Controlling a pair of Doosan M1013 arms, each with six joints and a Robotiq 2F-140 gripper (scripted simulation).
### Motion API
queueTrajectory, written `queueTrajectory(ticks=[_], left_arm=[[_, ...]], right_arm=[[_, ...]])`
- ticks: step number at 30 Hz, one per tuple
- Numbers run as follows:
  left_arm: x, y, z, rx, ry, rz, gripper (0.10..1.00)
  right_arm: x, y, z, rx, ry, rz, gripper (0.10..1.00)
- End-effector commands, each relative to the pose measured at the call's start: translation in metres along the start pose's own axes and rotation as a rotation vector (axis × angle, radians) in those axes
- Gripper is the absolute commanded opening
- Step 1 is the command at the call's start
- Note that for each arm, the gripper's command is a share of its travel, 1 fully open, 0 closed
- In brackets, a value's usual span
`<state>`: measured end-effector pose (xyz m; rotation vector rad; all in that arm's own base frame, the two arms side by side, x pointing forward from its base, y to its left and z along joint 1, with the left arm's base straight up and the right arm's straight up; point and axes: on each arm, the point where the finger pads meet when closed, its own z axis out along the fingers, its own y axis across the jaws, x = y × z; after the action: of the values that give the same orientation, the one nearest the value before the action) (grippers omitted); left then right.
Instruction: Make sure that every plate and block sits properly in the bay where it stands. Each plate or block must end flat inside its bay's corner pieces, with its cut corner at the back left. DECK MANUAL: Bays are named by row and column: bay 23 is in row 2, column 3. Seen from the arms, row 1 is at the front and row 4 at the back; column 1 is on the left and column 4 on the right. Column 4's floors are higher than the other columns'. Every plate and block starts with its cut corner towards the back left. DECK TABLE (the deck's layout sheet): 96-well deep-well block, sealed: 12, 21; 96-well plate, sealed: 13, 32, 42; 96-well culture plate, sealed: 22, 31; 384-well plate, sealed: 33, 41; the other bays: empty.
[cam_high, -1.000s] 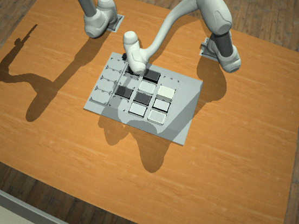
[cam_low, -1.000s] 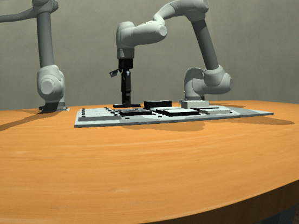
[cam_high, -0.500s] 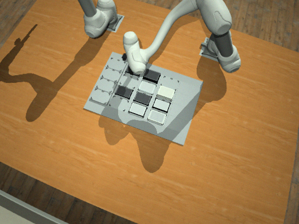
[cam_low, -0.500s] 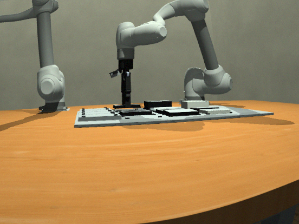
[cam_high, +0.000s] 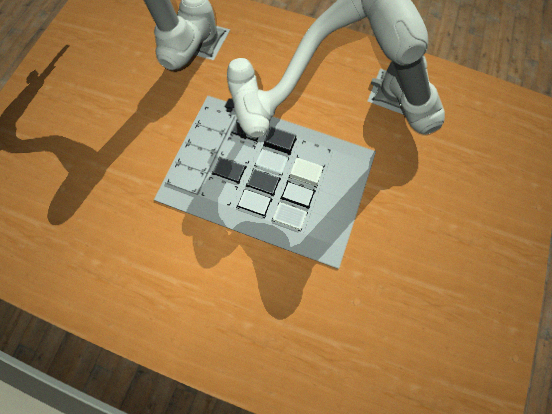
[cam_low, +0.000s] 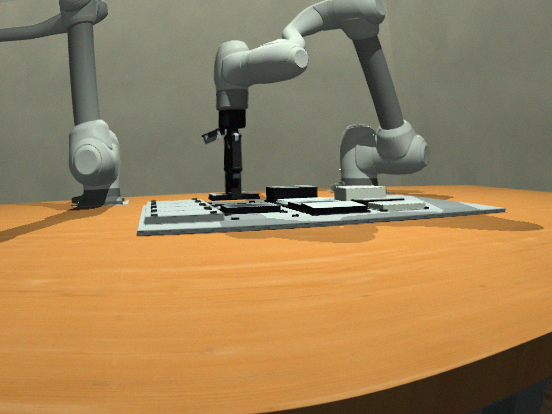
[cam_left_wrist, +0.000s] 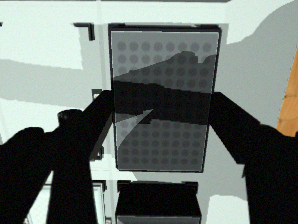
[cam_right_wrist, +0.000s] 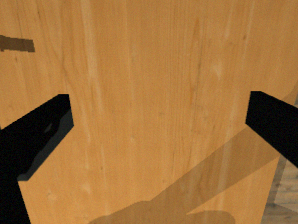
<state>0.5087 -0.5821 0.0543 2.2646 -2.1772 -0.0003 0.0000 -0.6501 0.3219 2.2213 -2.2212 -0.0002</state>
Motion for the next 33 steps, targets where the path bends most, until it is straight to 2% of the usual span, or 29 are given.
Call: queueTrajectory(ticks=[1, 33], left_arm=[[0.0004, -0.0005, -0.0013, 0.001, 0.001, 0.000, 0.099], [0.0004, -0.0005, 0.0024, 0.001, 0.001, 0.000, 0.099]], right_arm=[[0.0002, -0.0001, -0.0009, 0.000, 0.001, 0.000, 1.000], [0.0002, -0.0001, -0.0009, 0.000, 0.001, 0.000, 1.000]])
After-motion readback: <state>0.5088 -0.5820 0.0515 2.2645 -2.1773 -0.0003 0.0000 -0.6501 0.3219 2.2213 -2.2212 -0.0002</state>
